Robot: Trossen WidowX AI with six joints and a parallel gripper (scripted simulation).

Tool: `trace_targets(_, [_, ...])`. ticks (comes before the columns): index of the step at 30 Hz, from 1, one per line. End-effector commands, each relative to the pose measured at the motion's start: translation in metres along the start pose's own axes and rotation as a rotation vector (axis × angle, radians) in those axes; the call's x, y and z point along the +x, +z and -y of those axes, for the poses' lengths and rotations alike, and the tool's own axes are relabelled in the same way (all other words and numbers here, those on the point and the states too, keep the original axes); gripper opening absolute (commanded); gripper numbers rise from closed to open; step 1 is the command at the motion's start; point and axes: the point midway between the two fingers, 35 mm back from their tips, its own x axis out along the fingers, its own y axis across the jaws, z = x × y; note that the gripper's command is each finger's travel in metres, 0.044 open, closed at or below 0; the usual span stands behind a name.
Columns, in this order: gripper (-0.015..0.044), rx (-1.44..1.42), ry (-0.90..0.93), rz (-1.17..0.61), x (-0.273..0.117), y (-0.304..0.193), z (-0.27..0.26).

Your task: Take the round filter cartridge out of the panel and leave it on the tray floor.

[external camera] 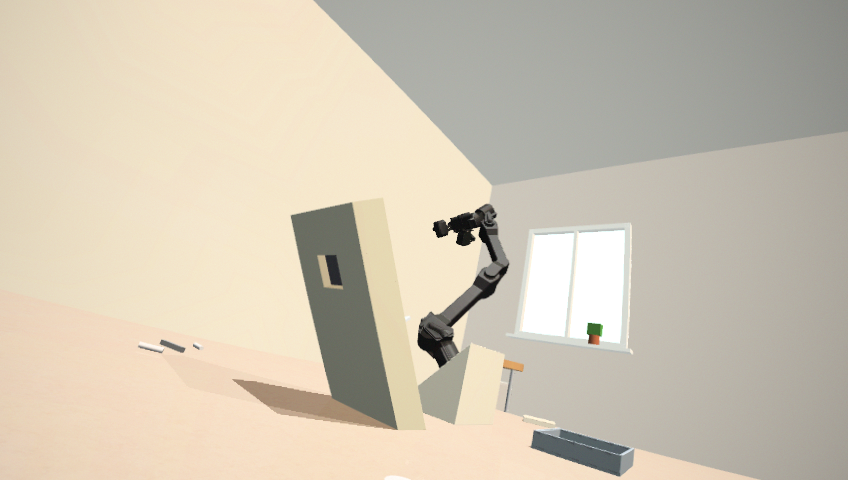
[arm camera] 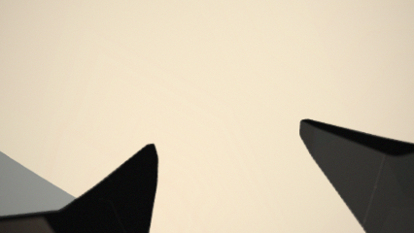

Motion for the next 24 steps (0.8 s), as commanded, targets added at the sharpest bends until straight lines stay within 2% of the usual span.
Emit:
trace_targets(1, [0.0374, -0.004, -0.003, 0.0, 0.001, 0.0, 0.001])
trace_targets(4, [0.0295, -0.058, -0.05, -0.001, 0.017, 0.0, 0.018])
trace_targets(11, [0.0118, -0.305, -0.252, -0.043, 0.071, -0.004, 0.1])
trace_targets(18, [0.0118, -0.643, -0.468, -0.175, 0.104, -0.016, 0.204])
trace_targets(24, [0.0118, -0.943, -0.621, -0.375, 0.105, -0.036, 0.298])
